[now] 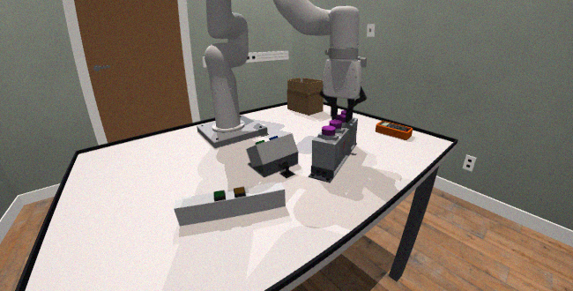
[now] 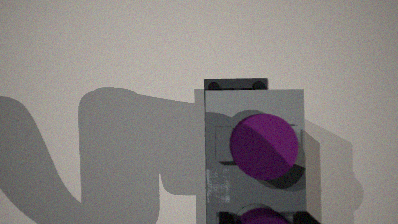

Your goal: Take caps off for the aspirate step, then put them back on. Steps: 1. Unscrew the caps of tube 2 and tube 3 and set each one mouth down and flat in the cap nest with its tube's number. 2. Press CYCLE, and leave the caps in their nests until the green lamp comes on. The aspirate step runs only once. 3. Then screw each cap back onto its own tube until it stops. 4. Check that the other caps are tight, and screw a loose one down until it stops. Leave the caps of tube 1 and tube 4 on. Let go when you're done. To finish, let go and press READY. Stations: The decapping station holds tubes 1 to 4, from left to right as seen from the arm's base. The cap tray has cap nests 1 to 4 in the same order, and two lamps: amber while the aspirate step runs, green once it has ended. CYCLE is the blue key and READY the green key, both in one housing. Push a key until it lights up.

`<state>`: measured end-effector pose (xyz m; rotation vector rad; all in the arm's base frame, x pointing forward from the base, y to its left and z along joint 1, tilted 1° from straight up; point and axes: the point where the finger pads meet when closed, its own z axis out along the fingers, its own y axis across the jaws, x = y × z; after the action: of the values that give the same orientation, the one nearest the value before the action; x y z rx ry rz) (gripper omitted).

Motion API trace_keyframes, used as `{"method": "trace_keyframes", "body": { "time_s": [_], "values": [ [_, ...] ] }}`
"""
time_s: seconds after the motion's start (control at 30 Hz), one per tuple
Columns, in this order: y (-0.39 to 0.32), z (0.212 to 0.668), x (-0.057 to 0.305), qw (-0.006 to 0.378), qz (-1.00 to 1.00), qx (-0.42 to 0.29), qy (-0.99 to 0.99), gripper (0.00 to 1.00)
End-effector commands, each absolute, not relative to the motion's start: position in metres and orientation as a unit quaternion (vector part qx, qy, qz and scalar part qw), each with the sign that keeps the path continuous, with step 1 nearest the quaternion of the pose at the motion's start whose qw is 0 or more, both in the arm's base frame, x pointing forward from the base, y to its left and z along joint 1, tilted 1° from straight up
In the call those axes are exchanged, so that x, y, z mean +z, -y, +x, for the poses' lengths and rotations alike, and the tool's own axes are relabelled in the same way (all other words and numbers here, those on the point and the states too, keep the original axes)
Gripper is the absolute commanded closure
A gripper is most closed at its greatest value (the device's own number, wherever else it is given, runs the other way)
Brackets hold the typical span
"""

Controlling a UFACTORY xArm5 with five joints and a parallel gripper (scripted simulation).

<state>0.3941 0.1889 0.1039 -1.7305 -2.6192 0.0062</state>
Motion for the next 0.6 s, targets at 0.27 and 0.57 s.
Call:
{"method": "trace_keyframes", "body": {
  "time_s": [0.27,0.57],
  "values": [
    [-0.1895,0.3954,0.1057,-0.003,-0.290,0.003,0.957,1.00],
    [-0.1895,0.3954,0.1058,-0.003,-0.186,0.003,0.982,1.00]
  ]
}}
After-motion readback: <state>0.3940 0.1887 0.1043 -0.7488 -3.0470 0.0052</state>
